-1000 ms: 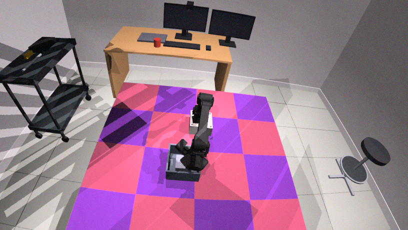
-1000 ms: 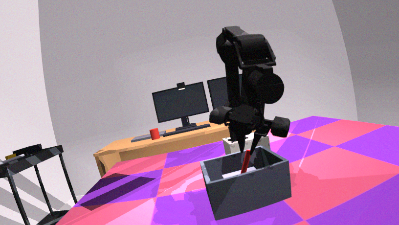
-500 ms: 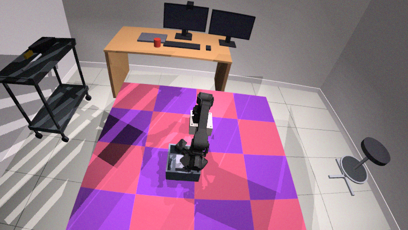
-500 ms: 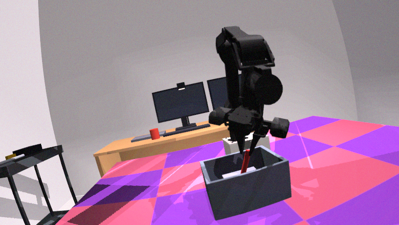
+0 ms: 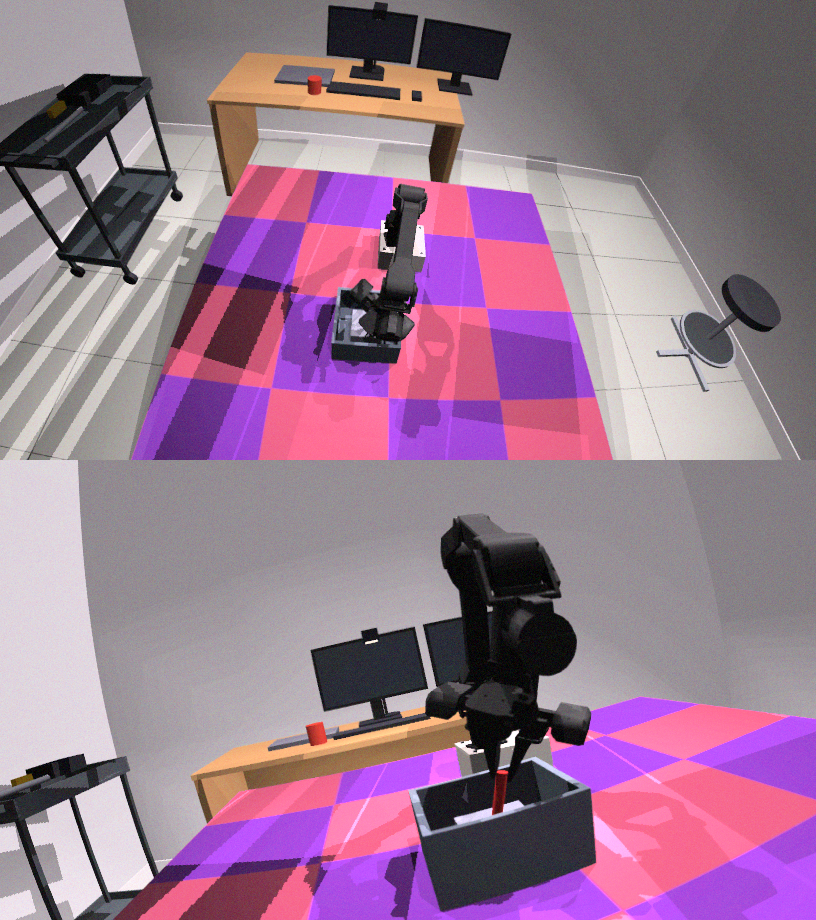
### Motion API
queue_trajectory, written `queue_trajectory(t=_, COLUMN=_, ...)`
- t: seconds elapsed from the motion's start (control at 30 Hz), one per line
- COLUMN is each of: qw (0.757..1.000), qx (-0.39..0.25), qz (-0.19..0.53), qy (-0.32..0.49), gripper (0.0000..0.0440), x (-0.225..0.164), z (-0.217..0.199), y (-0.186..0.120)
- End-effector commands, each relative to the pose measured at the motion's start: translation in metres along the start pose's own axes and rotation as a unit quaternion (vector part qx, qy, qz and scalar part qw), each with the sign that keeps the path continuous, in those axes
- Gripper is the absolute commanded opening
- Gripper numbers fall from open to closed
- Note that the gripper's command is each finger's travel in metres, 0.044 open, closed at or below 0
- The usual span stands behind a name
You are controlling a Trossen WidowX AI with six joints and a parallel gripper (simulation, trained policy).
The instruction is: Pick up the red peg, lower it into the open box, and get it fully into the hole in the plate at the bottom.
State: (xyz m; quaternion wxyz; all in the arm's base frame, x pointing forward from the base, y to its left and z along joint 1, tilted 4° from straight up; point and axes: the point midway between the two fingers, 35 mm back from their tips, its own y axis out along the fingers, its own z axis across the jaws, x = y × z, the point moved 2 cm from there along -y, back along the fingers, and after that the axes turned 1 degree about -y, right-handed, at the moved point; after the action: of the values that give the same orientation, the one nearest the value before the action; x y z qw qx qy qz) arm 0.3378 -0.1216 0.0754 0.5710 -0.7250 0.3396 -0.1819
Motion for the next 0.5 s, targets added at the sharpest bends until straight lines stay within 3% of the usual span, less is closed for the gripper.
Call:
queue_trajectory(t=0.0, qw=1.000, qx=0.001, qz=-0.004, qy=-0.001, gripper=0.0080, x=0.003, z=0.002, y=0.002)
queue_trajectory(t=0.47, qw=1.000, qx=0.009, qz=-0.018, qy=-0.002, gripper=0.0090, x=0.018, z=0.009, y=0.002)
